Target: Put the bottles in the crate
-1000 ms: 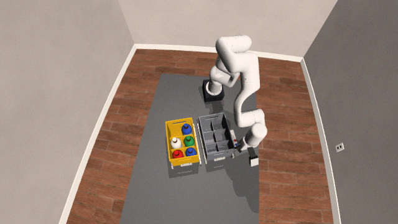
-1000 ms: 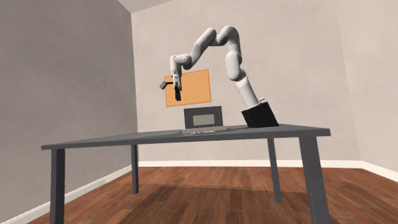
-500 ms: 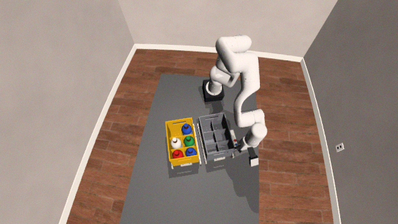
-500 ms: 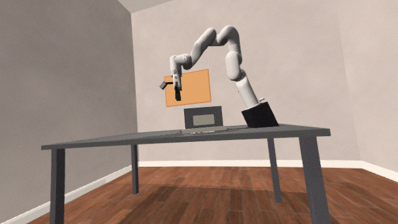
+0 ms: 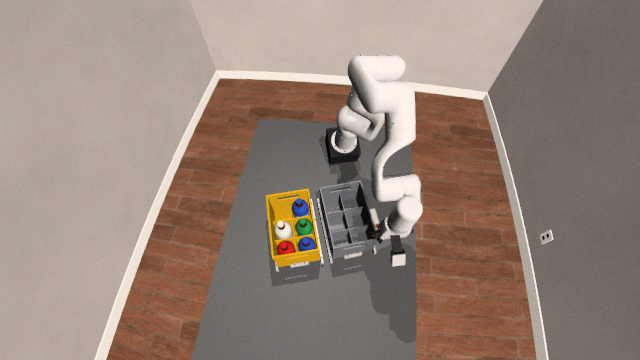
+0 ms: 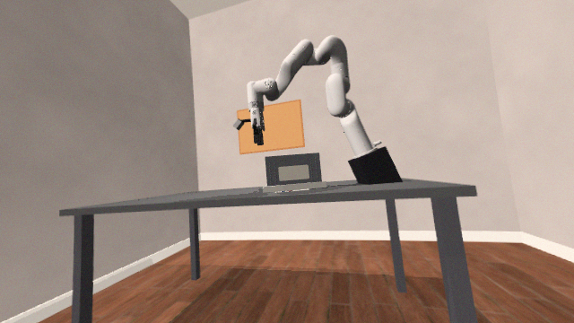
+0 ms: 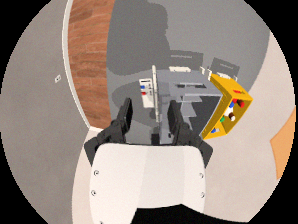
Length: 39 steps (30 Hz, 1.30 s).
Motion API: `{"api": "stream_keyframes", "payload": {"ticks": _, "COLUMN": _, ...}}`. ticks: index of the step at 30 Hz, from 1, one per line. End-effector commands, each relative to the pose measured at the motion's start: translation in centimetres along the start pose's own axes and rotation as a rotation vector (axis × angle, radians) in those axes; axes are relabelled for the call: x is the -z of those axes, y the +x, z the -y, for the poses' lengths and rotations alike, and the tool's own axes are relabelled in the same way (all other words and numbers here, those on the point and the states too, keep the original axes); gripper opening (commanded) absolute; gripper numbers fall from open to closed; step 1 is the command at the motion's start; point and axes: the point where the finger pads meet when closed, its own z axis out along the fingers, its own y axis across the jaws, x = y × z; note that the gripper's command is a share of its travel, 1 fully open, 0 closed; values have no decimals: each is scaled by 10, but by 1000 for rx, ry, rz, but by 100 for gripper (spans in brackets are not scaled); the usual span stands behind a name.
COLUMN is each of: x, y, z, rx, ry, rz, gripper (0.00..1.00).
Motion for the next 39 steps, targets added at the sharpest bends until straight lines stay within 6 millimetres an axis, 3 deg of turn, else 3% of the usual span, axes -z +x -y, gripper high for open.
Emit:
{"api": "stream_keyframes", "payload": {"ticks": 1, "x": 3, "y": -1, "z": -8, "rx": -61, "ry": 0, "rz": -5, "gripper": 65}}
{"api": "stream_keyframes", "payload": {"ticks": 15, "x": 15, "y": -17, "z": -76, "rx": -527, "ry": 1, "rz": -5, "gripper": 65}}
{"api": "stream_keyframes", "payload": {"ticks": 17, "x": 15, "y": -17, "z": -76, "rx": -527, "ry": 1, "rz": -5, "gripper": 65}}
{"api": "stream_keyframes", "payload": {"ticks": 32, "x": 27, "y": -34, "z": -148, "rx": -1028, "ry": 1, "rz": -5, "gripper": 65}}
{"api": "stream_keyframes", "payload": {"ticks": 34, "x": 27, "y": -34, "z": -148, "rx": -1028, "ry": 1, "rz": -5, "gripper": 65}}
{"api": "stream_keyframes", "payload": {"ticks": 39, "x": 32, "y": -40, "z": -172, "rx": -1194, "ry": 2, "rz": -5, "gripper": 65}}
